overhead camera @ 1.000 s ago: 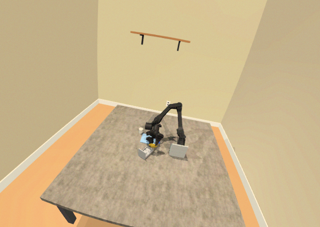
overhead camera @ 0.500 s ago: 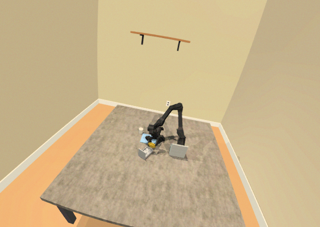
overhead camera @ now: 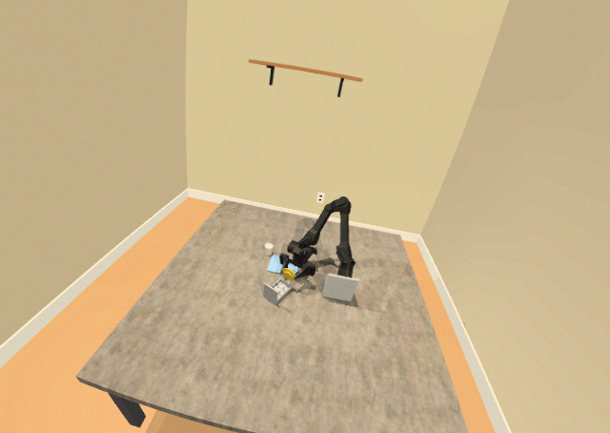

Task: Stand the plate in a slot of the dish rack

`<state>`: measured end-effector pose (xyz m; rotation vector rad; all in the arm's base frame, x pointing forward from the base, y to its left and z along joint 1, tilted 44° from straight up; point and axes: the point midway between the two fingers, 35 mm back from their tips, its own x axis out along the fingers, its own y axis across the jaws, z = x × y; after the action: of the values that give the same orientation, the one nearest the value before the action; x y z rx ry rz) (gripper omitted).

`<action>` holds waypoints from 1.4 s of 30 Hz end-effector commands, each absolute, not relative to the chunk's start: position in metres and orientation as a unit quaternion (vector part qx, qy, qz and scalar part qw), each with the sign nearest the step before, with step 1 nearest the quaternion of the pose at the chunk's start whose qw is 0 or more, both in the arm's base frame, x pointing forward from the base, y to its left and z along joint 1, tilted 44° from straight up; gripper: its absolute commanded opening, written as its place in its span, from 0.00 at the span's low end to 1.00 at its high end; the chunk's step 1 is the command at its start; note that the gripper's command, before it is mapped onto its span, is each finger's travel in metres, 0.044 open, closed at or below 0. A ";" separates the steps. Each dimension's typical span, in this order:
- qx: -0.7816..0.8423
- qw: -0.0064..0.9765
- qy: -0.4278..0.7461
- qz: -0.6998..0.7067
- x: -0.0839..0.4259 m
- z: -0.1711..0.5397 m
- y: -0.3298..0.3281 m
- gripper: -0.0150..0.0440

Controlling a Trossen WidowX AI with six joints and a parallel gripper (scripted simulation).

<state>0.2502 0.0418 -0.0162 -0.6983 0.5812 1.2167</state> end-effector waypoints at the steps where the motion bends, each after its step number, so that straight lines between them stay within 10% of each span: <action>1: -0.347 0.728 0.212 0.552 0.250 -0.013 0.038 0.25; 42: -0.363 0.726 0.190 0.552 0.265 -0.043 0.062 0.25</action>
<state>0.2631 0.0652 -0.0372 -0.8012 0.4174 1.2213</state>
